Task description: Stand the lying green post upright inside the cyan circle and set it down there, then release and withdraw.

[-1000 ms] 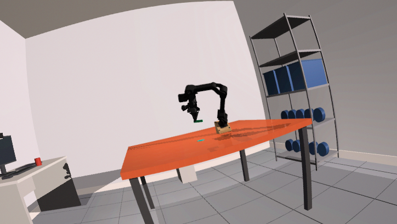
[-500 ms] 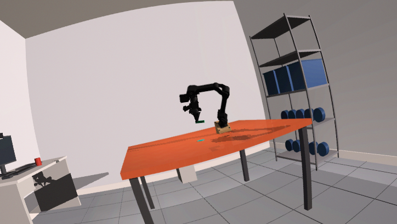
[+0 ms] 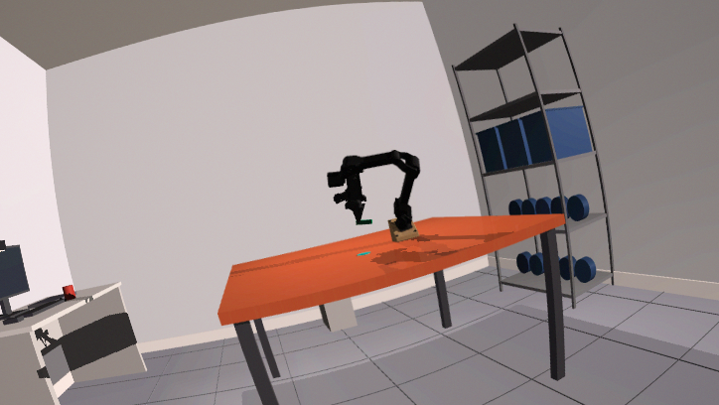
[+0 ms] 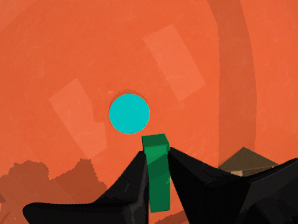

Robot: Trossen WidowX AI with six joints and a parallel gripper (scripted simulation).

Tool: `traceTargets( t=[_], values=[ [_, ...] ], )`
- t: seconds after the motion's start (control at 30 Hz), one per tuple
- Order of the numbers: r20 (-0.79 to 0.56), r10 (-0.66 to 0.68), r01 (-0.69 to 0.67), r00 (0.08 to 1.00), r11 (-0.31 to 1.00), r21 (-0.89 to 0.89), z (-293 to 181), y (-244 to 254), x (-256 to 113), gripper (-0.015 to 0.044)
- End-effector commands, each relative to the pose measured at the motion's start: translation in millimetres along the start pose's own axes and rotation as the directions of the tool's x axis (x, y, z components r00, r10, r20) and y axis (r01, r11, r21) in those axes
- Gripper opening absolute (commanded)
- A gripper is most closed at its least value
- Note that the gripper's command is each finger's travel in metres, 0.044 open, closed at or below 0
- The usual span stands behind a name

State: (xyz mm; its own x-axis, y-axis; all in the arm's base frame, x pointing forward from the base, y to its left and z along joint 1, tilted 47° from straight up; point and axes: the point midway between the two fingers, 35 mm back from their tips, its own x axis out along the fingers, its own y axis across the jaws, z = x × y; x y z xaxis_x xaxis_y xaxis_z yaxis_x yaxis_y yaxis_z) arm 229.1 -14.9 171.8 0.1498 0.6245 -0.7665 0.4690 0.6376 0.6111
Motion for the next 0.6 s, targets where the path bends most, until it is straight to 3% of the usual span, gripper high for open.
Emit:
traceTargets(
  t=[0.0, 0.57],
  values=[
    [0.003, -0.025, 0.025, 1.0, 1.0, 0.003, -2.9, -2.8, 3.5, 0.0023],
    [0.047, -0.112, 0.113, 0.993, 0.994, -0.005, -8.8, -7.0, 11.8, 0.0023]
  ],
)
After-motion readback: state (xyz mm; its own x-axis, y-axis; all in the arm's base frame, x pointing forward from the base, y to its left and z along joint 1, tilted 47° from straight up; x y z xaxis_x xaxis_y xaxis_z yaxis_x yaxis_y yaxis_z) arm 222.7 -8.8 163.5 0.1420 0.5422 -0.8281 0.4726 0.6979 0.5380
